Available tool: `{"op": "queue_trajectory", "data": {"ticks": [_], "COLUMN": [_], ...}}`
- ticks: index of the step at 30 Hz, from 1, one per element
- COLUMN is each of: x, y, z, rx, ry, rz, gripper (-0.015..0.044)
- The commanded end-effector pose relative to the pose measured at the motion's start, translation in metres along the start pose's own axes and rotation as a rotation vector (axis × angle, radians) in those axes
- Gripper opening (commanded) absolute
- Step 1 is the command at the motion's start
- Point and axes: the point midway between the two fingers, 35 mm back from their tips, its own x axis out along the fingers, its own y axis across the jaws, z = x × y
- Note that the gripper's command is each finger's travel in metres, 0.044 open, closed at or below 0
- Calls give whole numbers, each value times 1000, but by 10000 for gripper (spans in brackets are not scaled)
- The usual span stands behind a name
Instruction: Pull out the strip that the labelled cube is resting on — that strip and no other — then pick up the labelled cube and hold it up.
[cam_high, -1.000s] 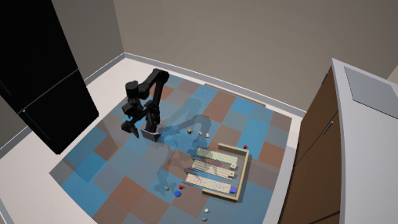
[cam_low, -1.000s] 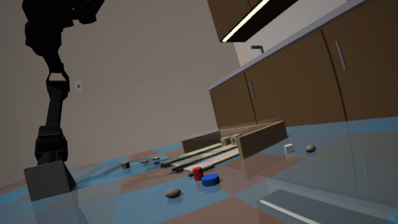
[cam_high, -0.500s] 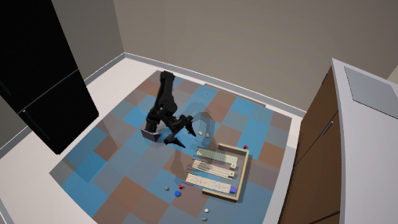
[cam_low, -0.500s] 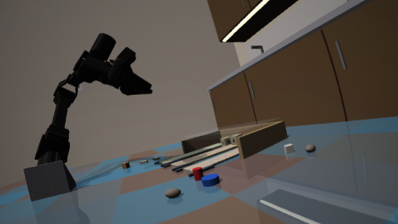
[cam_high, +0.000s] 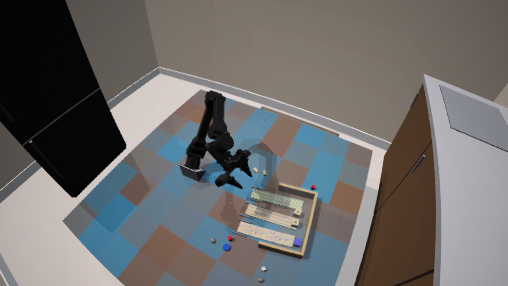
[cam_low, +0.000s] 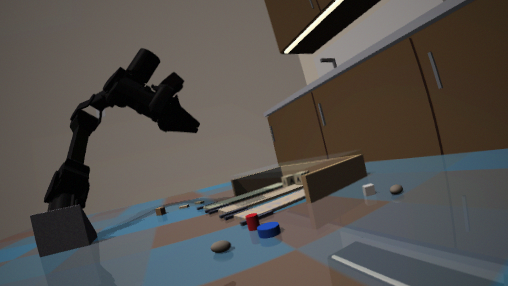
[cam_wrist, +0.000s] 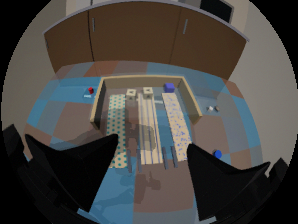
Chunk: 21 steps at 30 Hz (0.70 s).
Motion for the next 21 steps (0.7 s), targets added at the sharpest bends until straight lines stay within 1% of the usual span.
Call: {"op": "queue_trajectory", "data": {"ticks": [1, 10, 18, 21], "x": [21, 78, 115, 117], "y": [-5, -12, -9, -8], "z": [5, -5, -36, -40], "rx": [-24, -102, -189, -196], "ry": [111, 496, 858, 887], "rz": [-8, 8, 88, 98], "gripper": [243, 6, 0, 0]}}
